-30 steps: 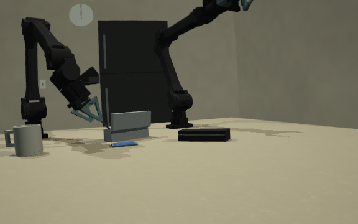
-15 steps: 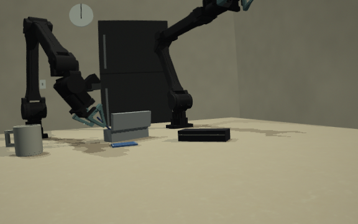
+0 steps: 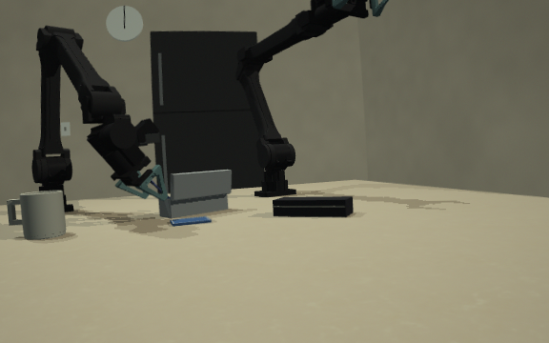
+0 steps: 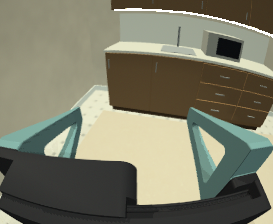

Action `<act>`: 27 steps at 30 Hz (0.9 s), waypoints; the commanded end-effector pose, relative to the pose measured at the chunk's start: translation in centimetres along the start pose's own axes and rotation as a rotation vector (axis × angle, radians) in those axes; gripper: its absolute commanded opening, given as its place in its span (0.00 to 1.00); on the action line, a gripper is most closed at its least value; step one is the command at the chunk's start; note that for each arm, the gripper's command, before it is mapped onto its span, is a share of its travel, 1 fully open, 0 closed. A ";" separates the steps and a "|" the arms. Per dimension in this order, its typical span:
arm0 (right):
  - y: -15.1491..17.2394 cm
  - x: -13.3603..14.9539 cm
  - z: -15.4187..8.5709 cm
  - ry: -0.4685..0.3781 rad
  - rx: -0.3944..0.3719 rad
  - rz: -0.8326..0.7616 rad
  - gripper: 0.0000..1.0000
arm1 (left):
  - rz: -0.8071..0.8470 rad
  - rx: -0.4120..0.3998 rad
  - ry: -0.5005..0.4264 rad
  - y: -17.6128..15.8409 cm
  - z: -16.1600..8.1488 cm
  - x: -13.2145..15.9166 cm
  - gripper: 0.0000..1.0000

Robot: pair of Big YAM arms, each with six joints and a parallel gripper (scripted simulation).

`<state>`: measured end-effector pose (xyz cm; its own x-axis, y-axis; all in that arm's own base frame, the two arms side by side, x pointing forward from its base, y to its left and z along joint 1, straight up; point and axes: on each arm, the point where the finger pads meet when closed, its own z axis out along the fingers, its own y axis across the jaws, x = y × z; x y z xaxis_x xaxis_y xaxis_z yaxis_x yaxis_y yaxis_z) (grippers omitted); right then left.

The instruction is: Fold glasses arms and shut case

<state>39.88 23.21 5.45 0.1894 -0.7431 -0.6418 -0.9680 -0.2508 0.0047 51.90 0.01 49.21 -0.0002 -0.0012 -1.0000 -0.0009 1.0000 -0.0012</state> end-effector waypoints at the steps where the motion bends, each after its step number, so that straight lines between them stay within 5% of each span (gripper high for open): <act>1: -0.1 0.0 1.3 0.002 -0.012 0.004 0.96 | 0.006 0.005 -0.039 -0.4 0.3 -2.7 1.00; 27: 0.0 0.0 4.4 0.000 -0.011 0.001 0.96 | 0.006 0.005 -0.039 -0.4 0.3 -2.7 1.00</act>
<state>39.33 25.21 3.07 0.1958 -0.7414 -0.6418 -0.9669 -0.2552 -0.0002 51.90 0.01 49.21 -0.0002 -0.0012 -1.0000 -0.0009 1.0000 -0.0012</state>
